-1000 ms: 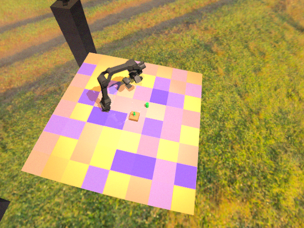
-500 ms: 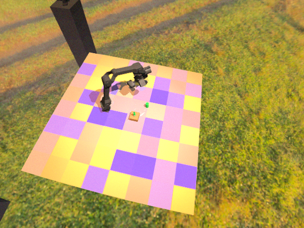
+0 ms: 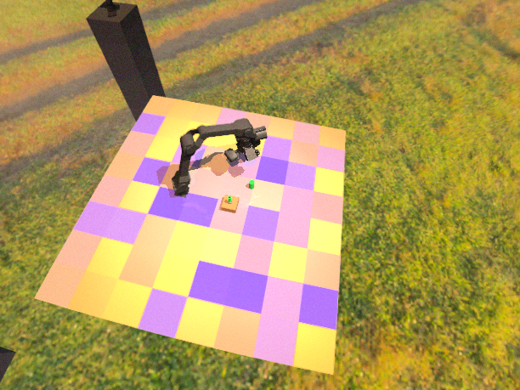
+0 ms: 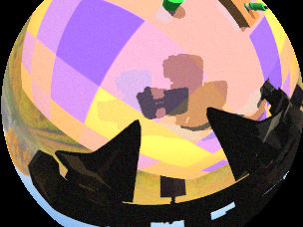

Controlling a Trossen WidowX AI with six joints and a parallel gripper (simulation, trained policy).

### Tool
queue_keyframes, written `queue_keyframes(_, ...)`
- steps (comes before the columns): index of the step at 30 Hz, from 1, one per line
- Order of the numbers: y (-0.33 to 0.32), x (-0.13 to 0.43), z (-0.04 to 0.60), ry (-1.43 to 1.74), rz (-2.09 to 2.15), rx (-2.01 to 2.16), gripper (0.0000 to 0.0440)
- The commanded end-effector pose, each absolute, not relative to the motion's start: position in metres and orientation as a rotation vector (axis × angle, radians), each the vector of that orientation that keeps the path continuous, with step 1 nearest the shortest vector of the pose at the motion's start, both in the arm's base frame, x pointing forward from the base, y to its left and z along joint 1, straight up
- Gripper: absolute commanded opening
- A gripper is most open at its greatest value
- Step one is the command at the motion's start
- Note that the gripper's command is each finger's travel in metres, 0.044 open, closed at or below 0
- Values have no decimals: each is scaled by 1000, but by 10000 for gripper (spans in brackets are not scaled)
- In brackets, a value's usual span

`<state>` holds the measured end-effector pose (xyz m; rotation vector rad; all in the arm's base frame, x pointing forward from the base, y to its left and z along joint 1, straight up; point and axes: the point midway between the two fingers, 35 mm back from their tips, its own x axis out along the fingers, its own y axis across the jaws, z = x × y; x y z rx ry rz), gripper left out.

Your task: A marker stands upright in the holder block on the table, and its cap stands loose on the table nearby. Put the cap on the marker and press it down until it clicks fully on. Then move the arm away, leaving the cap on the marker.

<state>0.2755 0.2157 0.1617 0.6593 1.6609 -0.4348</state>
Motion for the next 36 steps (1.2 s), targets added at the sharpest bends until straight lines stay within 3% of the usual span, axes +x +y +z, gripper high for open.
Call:
queue_keyframes(1,206,287,157,1649,-458,653,330)
queue_keyframes(36,128,357,124,1563,-597,614,314)
